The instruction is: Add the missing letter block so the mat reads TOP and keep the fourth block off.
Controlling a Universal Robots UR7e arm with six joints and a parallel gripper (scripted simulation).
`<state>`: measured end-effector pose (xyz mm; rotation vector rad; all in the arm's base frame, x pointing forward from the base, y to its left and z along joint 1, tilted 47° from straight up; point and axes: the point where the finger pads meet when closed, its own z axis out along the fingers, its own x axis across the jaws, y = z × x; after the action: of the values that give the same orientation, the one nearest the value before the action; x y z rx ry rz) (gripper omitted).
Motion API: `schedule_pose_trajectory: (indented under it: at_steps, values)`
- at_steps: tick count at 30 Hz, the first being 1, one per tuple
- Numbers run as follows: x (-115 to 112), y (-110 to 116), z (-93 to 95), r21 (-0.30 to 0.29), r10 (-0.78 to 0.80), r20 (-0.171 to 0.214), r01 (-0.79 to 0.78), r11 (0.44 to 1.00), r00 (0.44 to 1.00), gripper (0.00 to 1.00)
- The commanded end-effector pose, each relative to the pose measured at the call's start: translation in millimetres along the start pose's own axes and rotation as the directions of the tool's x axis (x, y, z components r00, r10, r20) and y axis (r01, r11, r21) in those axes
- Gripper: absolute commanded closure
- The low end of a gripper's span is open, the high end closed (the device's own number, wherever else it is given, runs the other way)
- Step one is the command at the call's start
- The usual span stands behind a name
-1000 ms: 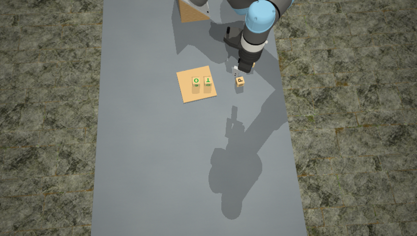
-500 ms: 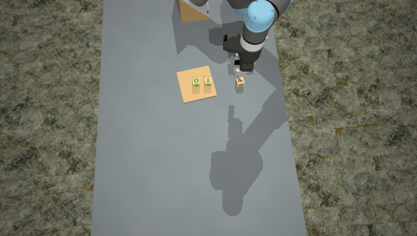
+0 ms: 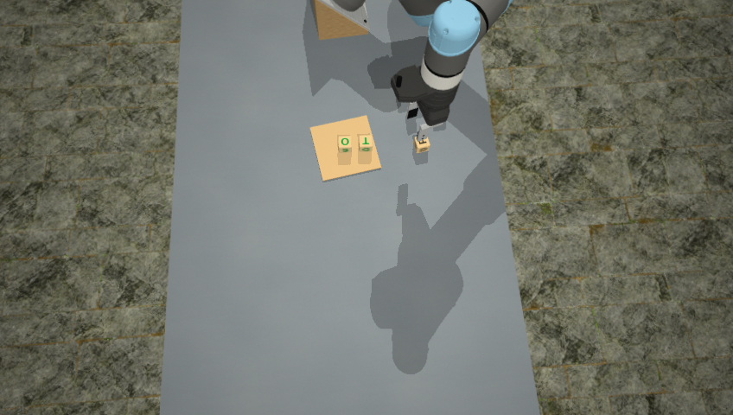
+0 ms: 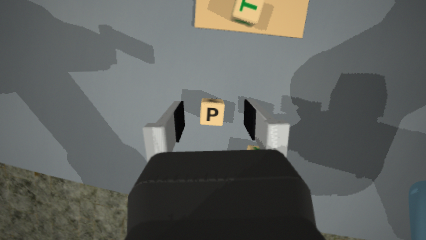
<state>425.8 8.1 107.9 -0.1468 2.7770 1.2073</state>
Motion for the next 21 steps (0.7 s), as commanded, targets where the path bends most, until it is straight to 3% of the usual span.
schedule_pose_trajectory:
  at_steps: [1,7,21]
  values:
    - [-1.5,0.3,1.8,0.001,-0.139,0.001,0.139,0.99,0.99,0.0]
    - [-2.4,1.0,3.5,0.001,-0.244,0.001,0.244,0.97,0.97,0.0]
    - [-5.1,6.2,9.9,0.002,-0.605,0.0,0.605,0.796,0.796,0.0]
